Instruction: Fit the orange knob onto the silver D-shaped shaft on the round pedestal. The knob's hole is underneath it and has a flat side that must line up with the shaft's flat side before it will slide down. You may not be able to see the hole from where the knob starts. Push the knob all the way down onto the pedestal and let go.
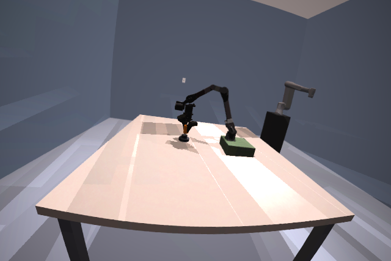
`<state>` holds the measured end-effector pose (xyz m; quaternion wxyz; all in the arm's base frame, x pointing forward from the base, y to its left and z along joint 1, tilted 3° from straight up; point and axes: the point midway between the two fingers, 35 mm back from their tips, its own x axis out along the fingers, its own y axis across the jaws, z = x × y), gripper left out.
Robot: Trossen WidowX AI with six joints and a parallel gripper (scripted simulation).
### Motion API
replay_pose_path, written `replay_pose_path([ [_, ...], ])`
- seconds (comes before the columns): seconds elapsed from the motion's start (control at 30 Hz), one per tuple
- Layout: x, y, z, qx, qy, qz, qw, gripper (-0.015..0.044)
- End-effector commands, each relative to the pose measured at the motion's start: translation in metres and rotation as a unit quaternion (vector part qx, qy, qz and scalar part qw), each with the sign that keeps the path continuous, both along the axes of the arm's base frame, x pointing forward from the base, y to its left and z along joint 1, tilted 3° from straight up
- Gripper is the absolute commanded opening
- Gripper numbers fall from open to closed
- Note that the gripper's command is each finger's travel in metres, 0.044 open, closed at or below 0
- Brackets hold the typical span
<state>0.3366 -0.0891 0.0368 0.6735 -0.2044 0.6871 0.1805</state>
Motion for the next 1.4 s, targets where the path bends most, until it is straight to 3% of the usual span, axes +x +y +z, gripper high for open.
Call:
replay_pose_path([
  [0.0, 0.0026, -0.0008, 0.0035, -0.002, -0.004, 0.019, 1.000, 0.0000],
  [1.37, 0.0066, -0.0014, 0.0028, -0.002, -0.003, 0.046, 0.999, 0.0000],
])
